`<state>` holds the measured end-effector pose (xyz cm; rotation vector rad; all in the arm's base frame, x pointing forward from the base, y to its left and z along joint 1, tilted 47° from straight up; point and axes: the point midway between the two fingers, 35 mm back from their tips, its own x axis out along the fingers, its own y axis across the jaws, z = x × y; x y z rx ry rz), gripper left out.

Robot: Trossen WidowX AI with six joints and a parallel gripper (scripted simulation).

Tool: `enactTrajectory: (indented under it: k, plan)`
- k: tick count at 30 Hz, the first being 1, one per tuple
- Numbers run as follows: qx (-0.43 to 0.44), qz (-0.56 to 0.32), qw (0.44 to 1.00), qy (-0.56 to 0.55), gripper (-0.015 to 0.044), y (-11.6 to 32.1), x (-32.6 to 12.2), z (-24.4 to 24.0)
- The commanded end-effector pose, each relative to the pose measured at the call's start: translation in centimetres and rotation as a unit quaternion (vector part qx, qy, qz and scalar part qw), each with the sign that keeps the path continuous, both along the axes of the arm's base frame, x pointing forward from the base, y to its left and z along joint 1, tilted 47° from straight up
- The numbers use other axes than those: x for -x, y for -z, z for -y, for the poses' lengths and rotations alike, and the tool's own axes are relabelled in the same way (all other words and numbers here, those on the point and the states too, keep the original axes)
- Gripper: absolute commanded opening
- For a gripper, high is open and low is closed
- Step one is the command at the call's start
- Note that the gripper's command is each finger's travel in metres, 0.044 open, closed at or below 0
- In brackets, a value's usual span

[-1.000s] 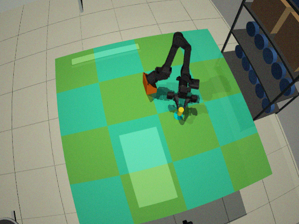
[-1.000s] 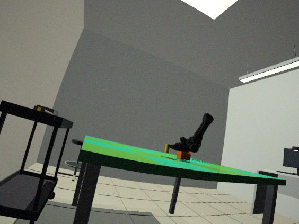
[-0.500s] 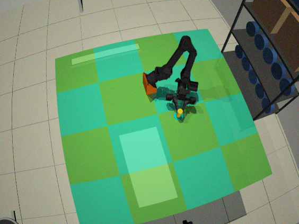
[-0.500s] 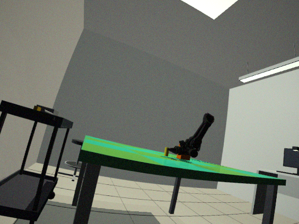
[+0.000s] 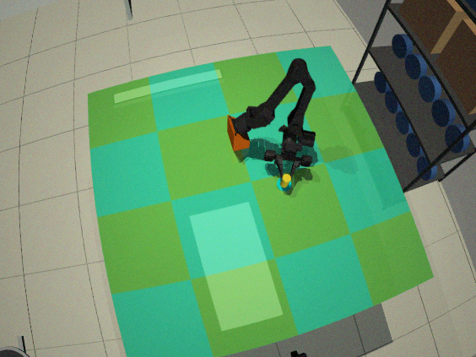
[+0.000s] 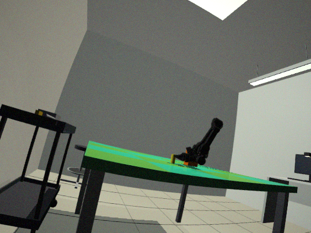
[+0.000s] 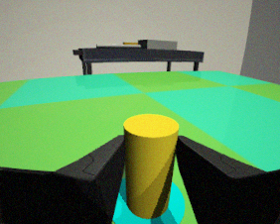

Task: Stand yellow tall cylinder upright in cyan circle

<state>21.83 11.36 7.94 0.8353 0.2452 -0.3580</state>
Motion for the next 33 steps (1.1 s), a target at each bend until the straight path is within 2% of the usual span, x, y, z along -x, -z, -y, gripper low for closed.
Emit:
enactTrajectory:
  k: [1,8,9,33]
  plan:
    - [-0.002,0.003,1.0,0.002,0.021,-0.1,0.0,0.0]
    - [-0.002,0.003,1.0,0.002,0.0394,-0.1,0.0,0.0]
    - [-0.002,0.003,1.0,0.002,0.04,-0.1,0.0,0.0]
    - [-0.005,0.002,1.0,0.005,0.04,-5.0,-0.1,4.9]
